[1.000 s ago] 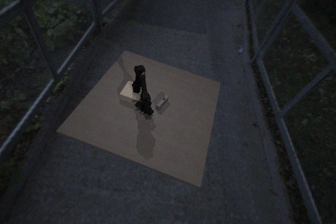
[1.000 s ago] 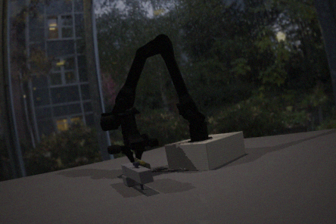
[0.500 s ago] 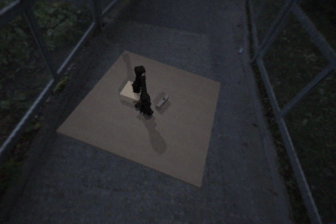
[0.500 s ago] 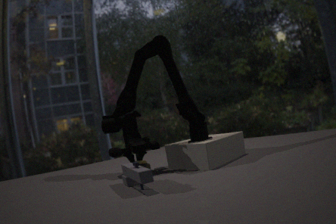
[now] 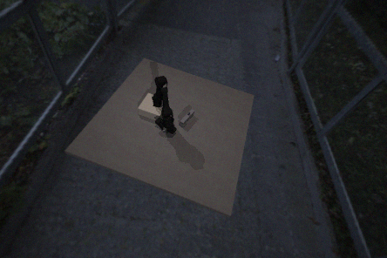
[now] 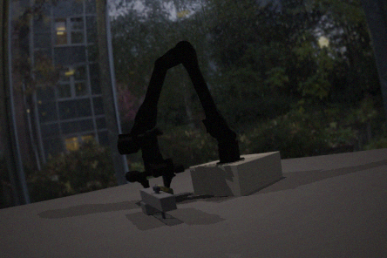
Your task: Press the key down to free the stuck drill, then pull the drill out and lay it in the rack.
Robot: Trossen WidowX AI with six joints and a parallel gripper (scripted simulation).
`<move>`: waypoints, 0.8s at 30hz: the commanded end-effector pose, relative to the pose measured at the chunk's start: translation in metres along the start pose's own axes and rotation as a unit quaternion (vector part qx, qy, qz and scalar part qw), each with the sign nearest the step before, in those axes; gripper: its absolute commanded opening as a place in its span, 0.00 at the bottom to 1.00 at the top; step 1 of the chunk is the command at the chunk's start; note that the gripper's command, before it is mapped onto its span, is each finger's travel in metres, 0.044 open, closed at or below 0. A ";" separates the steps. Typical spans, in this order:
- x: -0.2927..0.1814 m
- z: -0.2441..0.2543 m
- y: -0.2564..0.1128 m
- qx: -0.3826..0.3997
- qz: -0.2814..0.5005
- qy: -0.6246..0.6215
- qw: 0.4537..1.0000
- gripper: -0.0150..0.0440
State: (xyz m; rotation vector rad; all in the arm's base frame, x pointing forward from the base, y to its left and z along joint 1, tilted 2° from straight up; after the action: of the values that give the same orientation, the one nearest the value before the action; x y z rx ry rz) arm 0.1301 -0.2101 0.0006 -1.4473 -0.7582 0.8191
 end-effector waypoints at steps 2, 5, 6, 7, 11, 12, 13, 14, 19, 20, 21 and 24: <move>0.000 0.000 0.000 0.000 0.000 0.000 1.000 0.88; 0.000 0.000 -0.003 0.001 -0.001 0.000 1.000 1.00; 0.000 0.000 -0.006 0.001 -0.002 0.000 1.000 1.00; 0.000 0.000 -0.012 0.002 -0.003 -0.001 1.000 1.00; 0.000 0.003 -0.029 0.003 -0.006 -0.002 1.000 1.00; 0.000 0.003 -0.033 0.003 -0.006 -0.002 1.000 1.00; 0.000 0.003 -0.037 0.003 -0.006 -0.002 1.000 1.00; 0.000 0.003 -0.041 0.003 -0.006 -0.002 1.000 1.00; -0.001 0.002 -0.066 0.003 -0.006 -0.002 1.000 1.00; -0.001 0.001 -0.070 0.003 -0.006 -0.002 1.000 1.00; -0.001 0.000 -0.075 0.003 -0.006 -0.002 1.000 1.00; -0.002 -0.001 -0.081 0.003 -0.006 -0.002 1.000 1.00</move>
State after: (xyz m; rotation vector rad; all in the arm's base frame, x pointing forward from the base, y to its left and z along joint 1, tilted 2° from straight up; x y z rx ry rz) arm 0.1301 -0.2080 0.0742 -1.4333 -0.7623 0.8191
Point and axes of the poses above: the point midway between the two fingers, 35 mm back from their tips, its own y axis out along the fingers, its own z axis across the jaws, x = y × z, the point moved 5 cm from there along -y, back along the fingers, and after that the axes turned 8 degrees about y, right-handed, at the moved point
